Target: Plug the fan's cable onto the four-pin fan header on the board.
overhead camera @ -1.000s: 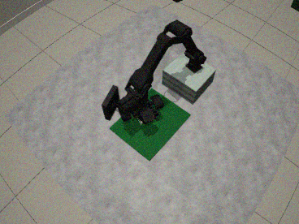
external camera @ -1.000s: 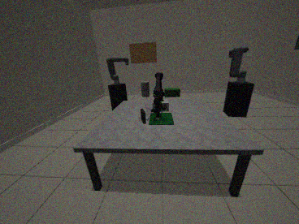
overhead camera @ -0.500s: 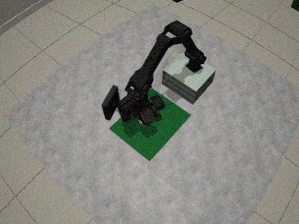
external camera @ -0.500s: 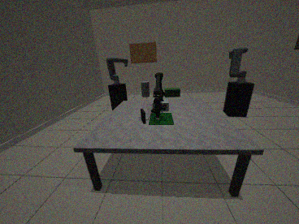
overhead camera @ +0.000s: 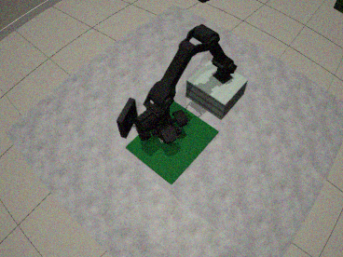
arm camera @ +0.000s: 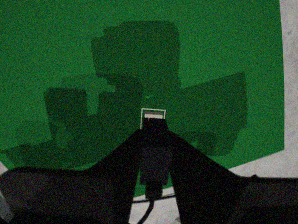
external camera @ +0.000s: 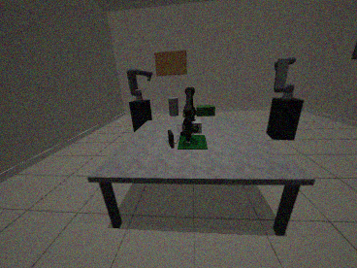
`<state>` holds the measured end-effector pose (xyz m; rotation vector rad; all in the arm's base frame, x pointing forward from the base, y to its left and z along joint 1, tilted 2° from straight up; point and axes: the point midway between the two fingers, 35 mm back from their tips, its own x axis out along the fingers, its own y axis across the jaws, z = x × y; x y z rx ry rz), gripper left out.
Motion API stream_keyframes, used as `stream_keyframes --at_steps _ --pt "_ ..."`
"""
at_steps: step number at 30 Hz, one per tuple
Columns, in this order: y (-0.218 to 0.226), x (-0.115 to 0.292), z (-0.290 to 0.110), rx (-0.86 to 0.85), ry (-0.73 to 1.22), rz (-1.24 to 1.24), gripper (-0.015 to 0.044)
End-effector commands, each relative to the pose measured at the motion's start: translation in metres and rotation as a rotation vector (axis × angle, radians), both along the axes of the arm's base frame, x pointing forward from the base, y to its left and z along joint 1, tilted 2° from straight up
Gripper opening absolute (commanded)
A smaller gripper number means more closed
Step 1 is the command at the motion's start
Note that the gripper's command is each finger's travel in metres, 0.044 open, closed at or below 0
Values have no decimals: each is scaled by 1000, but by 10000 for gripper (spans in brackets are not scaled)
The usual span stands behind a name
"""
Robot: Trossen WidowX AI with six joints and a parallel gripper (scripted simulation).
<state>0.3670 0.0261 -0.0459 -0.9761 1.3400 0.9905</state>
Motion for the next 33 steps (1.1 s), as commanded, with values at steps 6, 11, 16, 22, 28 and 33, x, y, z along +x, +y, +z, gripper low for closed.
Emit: stream_keyframes --at_steps 6,11,16,22,28,33 --pt "0 0 -6 -2 0 -6 0" --pt "0 0 -9 -2 0 -6 0" --pt "0 0 -8 0 -1 -1 26" --pt "0 0 -8 0 -1 -1 184" --pt "0 0 -5 0 -1 -1 260" --pt "0 0 47 -2 -1 -6 260"
